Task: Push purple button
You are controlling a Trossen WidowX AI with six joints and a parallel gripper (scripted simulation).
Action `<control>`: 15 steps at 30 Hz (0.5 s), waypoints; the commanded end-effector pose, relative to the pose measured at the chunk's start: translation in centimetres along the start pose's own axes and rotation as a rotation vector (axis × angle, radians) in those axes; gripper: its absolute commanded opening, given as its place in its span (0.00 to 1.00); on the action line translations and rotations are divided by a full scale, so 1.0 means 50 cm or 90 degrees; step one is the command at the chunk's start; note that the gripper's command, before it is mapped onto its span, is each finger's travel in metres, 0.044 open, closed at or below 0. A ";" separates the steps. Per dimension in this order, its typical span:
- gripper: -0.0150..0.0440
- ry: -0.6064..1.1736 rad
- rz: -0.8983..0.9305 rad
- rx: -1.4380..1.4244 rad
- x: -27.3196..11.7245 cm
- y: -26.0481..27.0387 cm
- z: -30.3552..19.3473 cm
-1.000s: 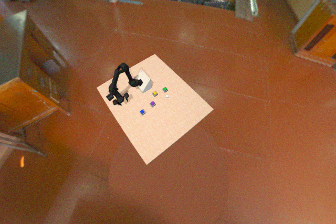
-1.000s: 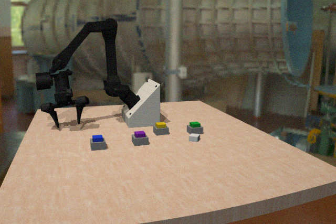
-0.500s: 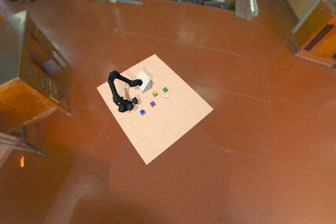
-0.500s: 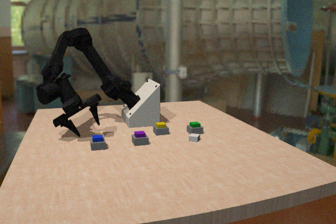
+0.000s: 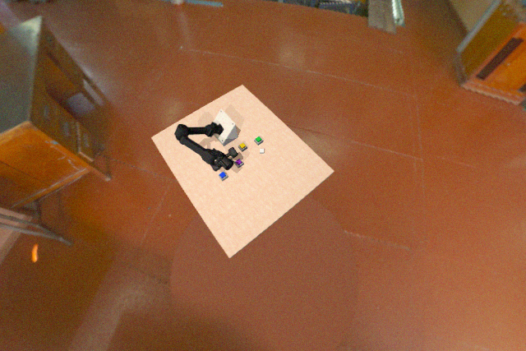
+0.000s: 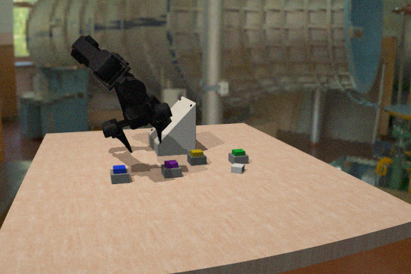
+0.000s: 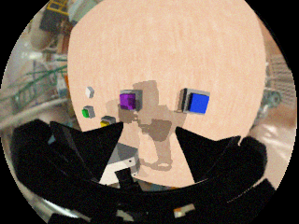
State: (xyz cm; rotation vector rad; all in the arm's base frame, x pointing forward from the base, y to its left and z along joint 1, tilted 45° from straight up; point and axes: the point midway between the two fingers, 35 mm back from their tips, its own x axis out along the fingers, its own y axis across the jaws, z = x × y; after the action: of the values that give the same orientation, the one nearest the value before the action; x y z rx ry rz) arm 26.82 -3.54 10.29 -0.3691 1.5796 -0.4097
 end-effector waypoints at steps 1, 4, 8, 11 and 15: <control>0.93 -0.015 -0.086 -0.023 -0.023 0.081 0.016; 0.93 -0.050 -0.151 -0.038 -0.045 0.144 0.021; 0.93 -0.075 -0.182 -0.045 -0.056 0.177 0.020; 0.93 -0.075 -0.182 -0.045 -0.056 0.177 0.020; 0.80 -0.075 -0.181 -0.045 -0.012 0.165 0.029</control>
State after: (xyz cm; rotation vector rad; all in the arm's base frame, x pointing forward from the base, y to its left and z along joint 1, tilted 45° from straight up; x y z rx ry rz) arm 28.27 5.22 8.32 -0.6523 1.4262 -0.5311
